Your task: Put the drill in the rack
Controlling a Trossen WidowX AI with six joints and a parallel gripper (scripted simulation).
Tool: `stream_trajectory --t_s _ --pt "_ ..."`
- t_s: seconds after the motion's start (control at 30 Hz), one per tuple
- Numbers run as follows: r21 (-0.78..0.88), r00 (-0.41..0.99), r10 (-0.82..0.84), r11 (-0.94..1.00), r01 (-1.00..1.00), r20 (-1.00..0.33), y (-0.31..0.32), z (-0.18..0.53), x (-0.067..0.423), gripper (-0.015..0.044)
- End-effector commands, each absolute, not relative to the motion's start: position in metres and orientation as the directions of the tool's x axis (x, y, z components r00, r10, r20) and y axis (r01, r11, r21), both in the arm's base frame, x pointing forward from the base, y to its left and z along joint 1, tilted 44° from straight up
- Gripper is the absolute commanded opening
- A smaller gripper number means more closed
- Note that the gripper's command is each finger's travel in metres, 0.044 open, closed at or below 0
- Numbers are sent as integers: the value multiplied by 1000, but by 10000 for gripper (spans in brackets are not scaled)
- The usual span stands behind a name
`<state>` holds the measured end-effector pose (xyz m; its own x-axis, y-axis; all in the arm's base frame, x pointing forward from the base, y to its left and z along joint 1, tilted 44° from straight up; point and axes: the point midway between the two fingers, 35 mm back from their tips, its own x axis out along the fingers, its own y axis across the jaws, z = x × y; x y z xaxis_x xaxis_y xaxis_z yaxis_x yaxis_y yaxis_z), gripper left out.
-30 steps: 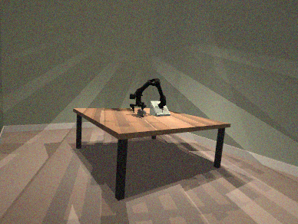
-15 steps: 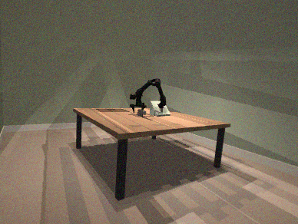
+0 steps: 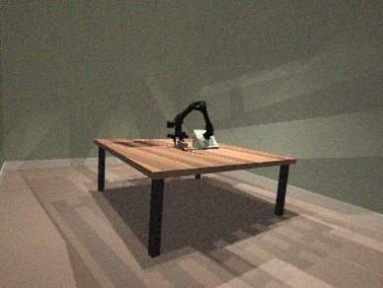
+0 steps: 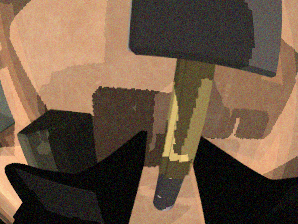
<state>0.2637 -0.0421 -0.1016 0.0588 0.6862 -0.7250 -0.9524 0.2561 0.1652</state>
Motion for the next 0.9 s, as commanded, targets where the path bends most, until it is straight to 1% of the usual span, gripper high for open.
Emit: stream_trajectory --t_s 0.0,0.03,0.13,0.87 --pt "165 59 686 256 -953 -725 -42 -102 264 46" --pt "165 59 686 256 -953 -725 -42 -102 264 20" --pt "165 59 686 256 -953 -725 -42 -102 264 0" --pt "170 60 688 261 -950 -723 -46 -101 261 0"
